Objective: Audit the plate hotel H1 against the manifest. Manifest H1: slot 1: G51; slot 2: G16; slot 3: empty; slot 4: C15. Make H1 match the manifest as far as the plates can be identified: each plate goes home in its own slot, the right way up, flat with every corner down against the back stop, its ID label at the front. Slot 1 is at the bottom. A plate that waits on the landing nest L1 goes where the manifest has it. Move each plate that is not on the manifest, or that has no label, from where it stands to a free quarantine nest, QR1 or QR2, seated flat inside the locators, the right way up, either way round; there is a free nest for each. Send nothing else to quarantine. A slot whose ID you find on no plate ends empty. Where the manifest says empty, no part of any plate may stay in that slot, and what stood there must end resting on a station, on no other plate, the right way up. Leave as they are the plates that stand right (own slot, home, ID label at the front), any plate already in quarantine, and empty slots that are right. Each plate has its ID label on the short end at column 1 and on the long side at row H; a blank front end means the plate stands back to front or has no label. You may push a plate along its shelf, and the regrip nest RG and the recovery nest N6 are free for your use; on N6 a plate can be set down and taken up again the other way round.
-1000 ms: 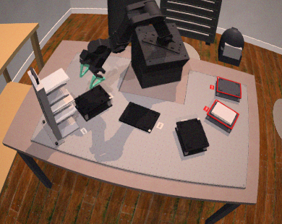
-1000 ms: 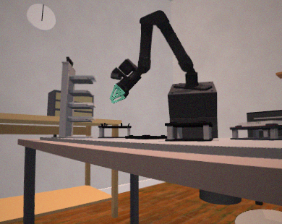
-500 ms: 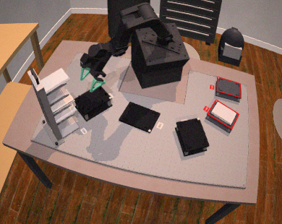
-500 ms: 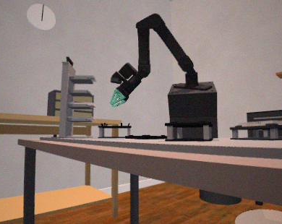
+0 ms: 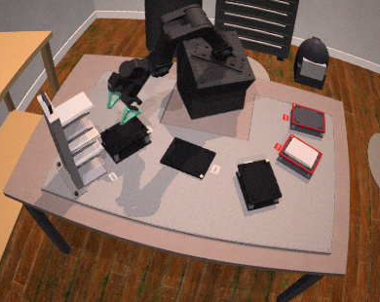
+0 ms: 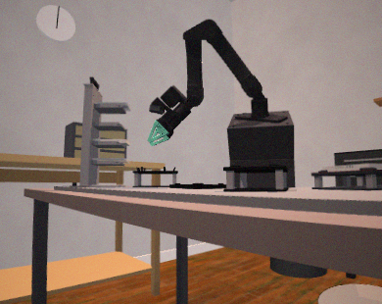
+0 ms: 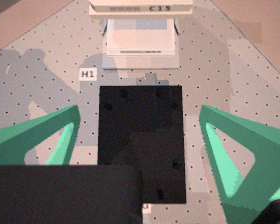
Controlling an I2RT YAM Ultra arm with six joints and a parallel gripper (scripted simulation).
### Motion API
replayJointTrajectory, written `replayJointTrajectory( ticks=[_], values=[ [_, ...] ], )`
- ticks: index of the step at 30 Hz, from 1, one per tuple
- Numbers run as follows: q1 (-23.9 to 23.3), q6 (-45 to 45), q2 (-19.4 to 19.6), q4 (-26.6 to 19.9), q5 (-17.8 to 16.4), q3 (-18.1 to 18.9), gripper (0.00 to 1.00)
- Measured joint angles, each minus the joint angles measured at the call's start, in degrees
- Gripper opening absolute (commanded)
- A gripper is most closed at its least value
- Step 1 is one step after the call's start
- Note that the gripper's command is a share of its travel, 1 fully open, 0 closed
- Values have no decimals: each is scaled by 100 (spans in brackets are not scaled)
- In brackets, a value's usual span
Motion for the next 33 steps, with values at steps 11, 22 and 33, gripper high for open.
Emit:
replayJointTrajectory(
  ticks=[11, 22, 33],
  values=[
    [72, 39, 103, -186, 44, 400, 100],
    [107, 70, 166, -376, 85, 678, 100],
    [105, 72, 166, -382, 90, 691, 100]
  ],
)
